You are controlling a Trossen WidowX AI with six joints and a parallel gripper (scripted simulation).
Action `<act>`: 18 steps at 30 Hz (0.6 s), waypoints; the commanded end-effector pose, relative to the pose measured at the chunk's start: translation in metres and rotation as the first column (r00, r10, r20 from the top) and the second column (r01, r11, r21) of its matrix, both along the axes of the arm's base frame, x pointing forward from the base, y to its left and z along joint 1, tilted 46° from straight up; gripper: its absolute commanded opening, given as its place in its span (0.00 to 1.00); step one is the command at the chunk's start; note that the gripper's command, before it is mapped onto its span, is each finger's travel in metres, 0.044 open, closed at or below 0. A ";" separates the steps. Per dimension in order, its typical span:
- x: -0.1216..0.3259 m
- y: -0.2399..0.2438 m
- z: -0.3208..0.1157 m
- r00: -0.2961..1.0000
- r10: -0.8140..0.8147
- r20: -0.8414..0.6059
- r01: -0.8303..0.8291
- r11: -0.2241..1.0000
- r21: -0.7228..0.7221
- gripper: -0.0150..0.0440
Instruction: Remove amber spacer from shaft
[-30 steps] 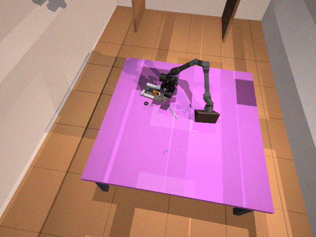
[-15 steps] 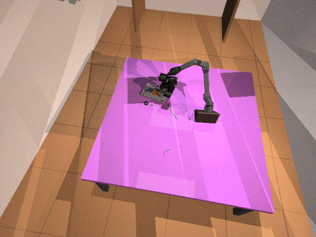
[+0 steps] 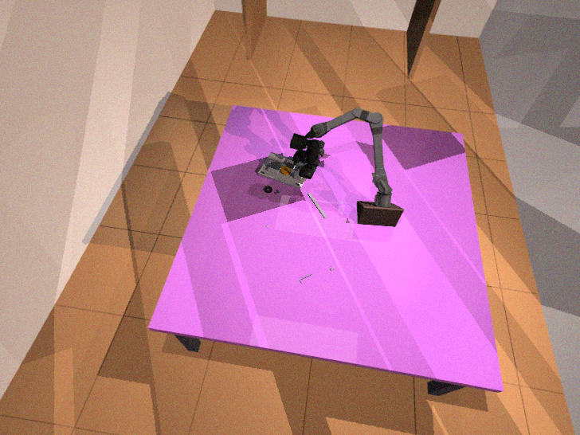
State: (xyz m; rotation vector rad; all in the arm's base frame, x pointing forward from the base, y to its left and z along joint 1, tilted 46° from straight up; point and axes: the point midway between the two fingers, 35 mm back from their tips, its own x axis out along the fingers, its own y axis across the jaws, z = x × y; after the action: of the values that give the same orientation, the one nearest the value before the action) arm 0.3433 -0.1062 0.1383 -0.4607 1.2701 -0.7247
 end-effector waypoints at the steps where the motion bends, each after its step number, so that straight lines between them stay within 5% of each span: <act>1: 0.003 0.000 0.001 1.000 0.004 0.000 -0.004 1.000 -0.001 0.25; 18: 0.008 0.000 0.003 1.000 0.004 0.001 -0.004 1.000 -0.001 0.25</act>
State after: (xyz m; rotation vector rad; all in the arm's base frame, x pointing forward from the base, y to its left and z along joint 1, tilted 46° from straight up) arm 0.3491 -0.1066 0.1399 -0.4608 1.2698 -0.7249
